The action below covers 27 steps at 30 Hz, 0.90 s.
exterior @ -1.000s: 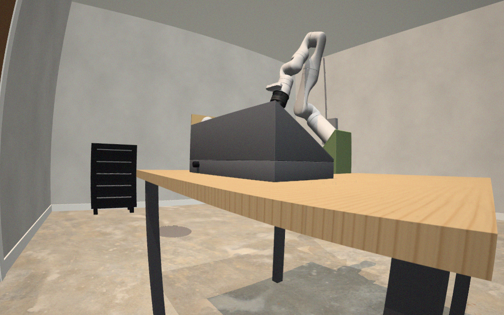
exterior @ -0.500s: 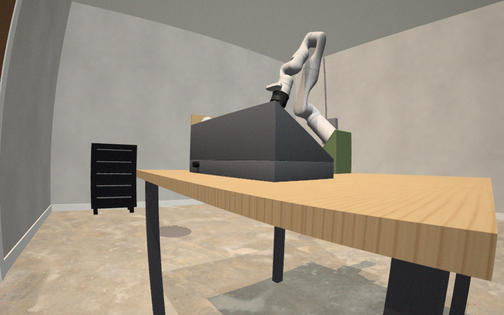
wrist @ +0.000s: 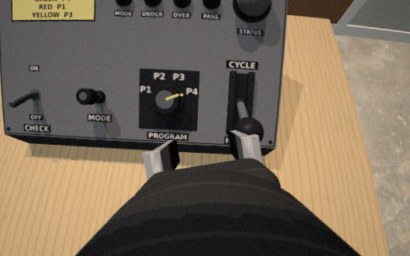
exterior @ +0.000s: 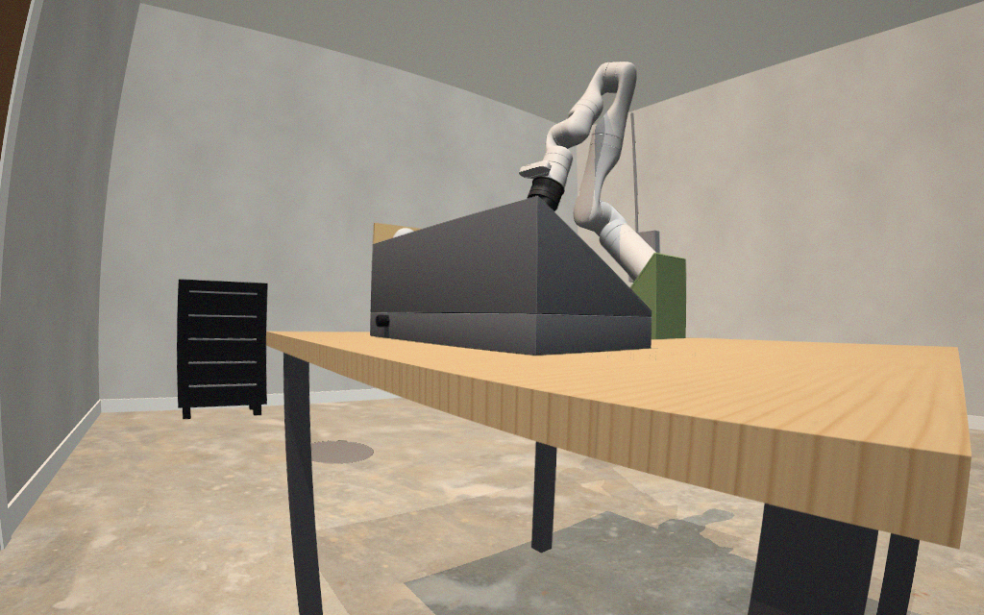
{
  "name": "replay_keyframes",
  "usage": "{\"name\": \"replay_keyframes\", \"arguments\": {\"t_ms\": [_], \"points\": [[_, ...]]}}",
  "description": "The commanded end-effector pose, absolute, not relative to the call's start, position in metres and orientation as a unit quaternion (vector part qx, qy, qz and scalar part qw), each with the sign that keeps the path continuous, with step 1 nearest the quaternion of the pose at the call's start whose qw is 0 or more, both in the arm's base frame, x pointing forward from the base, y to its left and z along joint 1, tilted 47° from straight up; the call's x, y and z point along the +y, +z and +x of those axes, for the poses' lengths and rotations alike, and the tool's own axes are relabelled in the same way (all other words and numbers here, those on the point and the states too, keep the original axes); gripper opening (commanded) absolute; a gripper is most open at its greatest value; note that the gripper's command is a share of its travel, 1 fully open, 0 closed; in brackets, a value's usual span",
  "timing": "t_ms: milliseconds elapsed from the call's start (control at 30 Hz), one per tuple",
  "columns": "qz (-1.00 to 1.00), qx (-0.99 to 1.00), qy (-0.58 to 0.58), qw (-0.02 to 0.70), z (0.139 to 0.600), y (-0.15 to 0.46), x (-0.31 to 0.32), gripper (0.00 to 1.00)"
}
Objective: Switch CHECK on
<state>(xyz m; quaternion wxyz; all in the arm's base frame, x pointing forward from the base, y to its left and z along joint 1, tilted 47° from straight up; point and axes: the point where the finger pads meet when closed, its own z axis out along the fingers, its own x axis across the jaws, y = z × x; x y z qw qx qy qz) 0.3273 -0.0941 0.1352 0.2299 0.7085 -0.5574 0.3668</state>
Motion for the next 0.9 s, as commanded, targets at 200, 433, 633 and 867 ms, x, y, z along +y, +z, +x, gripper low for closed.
{"name": "replay_keyframes", "arguments": {"t_ms": [200,433,633,867], "points": [[0.709,-0.557,0.367,0.229,0.328,0.135,-0.094,1.00],[0.709,-0.557,0.367,0.229,0.328,0.135,-0.094,1.00],[0.709,-0.557,0.367,0.229,0.326,0.138,-0.090,1.00],[0.709,-0.557,0.367,0.229,0.323,0.145,-0.083,1.00]]}}
